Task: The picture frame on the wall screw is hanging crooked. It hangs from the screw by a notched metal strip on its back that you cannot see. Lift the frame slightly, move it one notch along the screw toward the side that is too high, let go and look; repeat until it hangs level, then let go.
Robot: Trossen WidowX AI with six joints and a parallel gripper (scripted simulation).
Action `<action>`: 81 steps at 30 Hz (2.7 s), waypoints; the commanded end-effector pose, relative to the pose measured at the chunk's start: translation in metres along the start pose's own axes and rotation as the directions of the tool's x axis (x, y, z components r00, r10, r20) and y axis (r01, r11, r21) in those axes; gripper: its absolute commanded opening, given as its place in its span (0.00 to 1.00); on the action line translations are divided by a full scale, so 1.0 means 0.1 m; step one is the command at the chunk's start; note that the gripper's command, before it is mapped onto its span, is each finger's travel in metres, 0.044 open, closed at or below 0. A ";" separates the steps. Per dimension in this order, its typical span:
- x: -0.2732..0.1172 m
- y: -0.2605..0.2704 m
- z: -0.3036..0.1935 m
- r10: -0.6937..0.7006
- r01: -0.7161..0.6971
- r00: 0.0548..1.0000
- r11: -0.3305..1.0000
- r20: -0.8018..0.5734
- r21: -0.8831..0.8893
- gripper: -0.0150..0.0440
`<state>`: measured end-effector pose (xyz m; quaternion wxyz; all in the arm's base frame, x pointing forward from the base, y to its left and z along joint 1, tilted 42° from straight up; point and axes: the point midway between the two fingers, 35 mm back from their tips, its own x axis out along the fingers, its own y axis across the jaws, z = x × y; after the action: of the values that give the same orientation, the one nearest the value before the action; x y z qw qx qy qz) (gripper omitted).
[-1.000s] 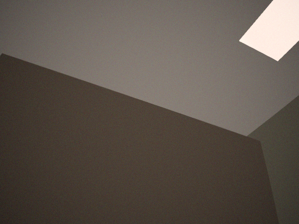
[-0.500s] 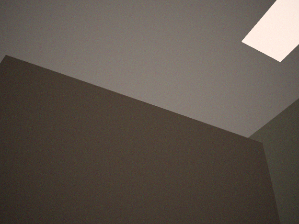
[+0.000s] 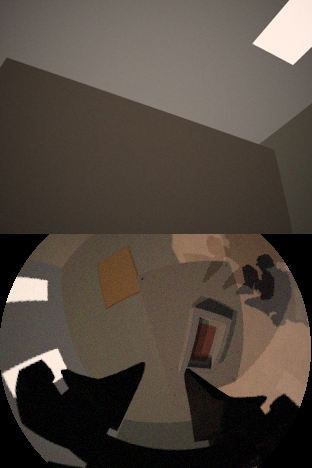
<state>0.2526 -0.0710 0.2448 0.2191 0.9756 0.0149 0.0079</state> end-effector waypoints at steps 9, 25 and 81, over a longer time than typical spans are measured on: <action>0.00 -0.02 0.02 -0.009 0.009 1.000 1.000 0.003 0.007 0.69; 0.01 -0.11 0.03 -0.001 0.001 1.000 1.000 0.000 0.002 0.69; 0.80 -0.61 0.17 -0.005 0.005 1.000 1.000 -0.004 0.008 0.69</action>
<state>0.3296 -0.0197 0.2029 0.2163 0.9761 0.0206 0.0075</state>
